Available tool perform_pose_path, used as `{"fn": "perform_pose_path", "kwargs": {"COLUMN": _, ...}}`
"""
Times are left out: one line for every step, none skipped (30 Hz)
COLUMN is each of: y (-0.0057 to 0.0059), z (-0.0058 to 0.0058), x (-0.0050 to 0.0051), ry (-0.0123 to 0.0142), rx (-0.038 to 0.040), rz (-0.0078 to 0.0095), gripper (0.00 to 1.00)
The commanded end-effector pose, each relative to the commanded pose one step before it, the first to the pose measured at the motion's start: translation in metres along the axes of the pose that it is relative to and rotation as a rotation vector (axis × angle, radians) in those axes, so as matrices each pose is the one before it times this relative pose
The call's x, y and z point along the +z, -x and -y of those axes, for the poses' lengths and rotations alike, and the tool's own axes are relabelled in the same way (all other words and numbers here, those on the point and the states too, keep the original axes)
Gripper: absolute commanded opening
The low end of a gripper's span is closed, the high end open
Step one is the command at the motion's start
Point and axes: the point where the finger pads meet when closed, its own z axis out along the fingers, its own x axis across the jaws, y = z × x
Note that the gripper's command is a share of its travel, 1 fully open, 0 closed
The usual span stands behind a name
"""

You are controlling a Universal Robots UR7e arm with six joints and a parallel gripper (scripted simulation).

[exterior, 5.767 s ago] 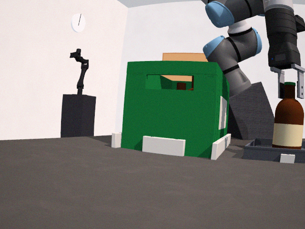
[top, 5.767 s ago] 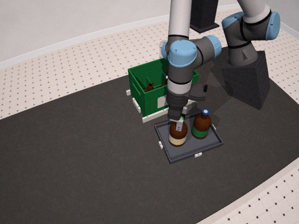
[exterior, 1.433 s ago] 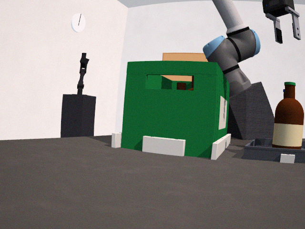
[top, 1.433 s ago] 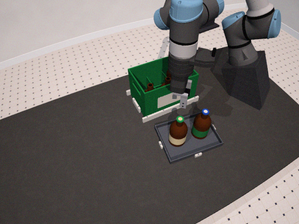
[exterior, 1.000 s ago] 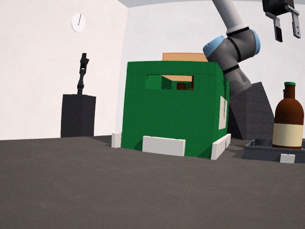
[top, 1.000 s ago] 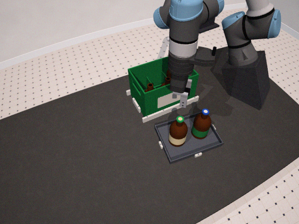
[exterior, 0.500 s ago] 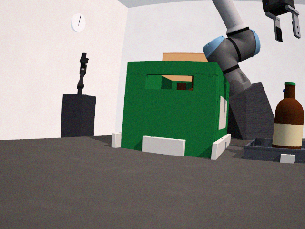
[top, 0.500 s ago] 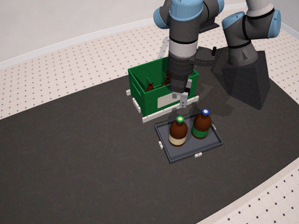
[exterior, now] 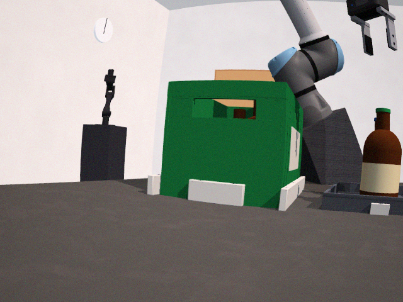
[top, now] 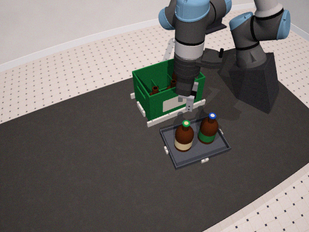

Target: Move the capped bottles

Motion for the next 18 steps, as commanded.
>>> {"fn": "perform_pose_path", "kwargs": {"y": -0.00026, "z": -0.00018, "x": -0.00053, "ry": 0.00051, "rx": 0.00034, "rz": -0.00132, "gripper": 1.00}}
{"fn": "perform_pose_path", "kwargs": {"y": -0.00001, "z": 0.00000, "x": 0.00000, "ry": 0.00001, "rx": 0.00001, "rz": -0.00002, "gripper": 1.00}}
{"fn": "perform_pose_path", "kwargs": {"y": 0.00000, "z": 0.00000, "x": 0.00000, "ry": 0.00000, "rx": 0.00000, "rz": 0.00000, "gripper": 1.00}}
{"fn": "perform_pose_path", "kwargs": {"y": 0.00000, "z": 0.00000, "x": 0.00000, "ry": 0.00000, "rx": 0.00000, "rz": 0.00000, "gripper": 1.00}}
{"fn": "perform_pose_path", "kwargs": {"y": 0.00000, "z": 0.00000, "x": 0.00000, "ry": 0.00000, "rx": 0.00000, "rz": 0.00000, "gripper": 1.00}}
{"fn": "perform_pose_path", "kwargs": {"y": 0.00000, "z": 0.00000, "x": 0.00000, "ry": 0.00000, "rx": 0.00000, "rz": 0.00000, "gripper": 1.00}}
{"fn": "perform_pose_path", "kwargs": {"y": 0.00000, "z": 0.00000, "x": 0.00000, "ry": 0.00000, "rx": 0.00000, "rz": 0.00000, "gripper": 1.00}}
{"fn": "perform_pose_path", "kwargs": {"y": 0.00000, "z": 0.00000, "x": 0.00000, "ry": 0.00000, "rx": 0.00000, "rz": 0.00000, "gripper": 1.00}}
{"fn": "perform_pose_path", "kwargs": {"y": 0.00000, "z": 0.00000, "x": 0.00000, "ry": 0.00000, "rx": 0.00000, "rz": 0.00000, "gripper": 1.00}}
{"fn": "perform_pose_path", "kwargs": {"y": 0.00000, "z": 0.00000, "x": 0.00000, "ry": 0.00000, "rx": 0.00000, "rz": 0.00000, "gripper": 1.00}}
{"fn": "perform_pose_path", "kwargs": {"y": 0.00000, "z": 0.00000, "x": 0.00000, "ry": 0.00000, "rx": 0.00000, "rz": 0.00000, "gripper": 1.00}}
{"fn": "perform_pose_path", "kwargs": {"y": 0.00000, "z": 0.00000, "x": 0.00000, "ry": 0.00000, "rx": 0.00000, "rz": 0.00000, "gripper": 1.00}}
{"fn": "perform_pose_path", "kwargs": {"y": 0.00000, "z": 0.00000, "x": 0.00000, "ry": 0.00000, "rx": 0.00000, "rz": 0.00000, "gripper": 1.00}}
{"fn": "perform_pose_path", "kwargs": {"y": 0.00000, "z": 0.00000, "x": 0.00000, "ry": 0.00000, "rx": 0.00000, "rz": 0.00000, "gripper": 1.00}}
{"fn": "perform_pose_path", "kwargs": {"y": 0.00000, "z": 0.00000, "x": 0.00000, "ry": 0.00000, "rx": 0.00000, "rz": 0.00000, "gripper": 1.00}}
{"fn": "perform_pose_path", "kwargs": {"y": 0.00000, "z": 0.00000, "x": 0.00000, "ry": 0.00000, "rx": 0.00000, "rz": 0.00000, "gripper": 1.00}}
{"fn": "perform_pose_path", "kwargs": {"y": 0.00000, "z": 0.00000, "x": 0.00000, "ry": 0.00000, "rx": 0.00000, "rz": 0.00000, "gripper": 1.00}}
{"fn": "perform_pose_path", "kwargs": {"y": 0.00000, "z": 0.00000, "x": 0.00000, "ry": 0.00000, "rx": 0.00000, "rz": 0.00000, "gripper": 1.00}}
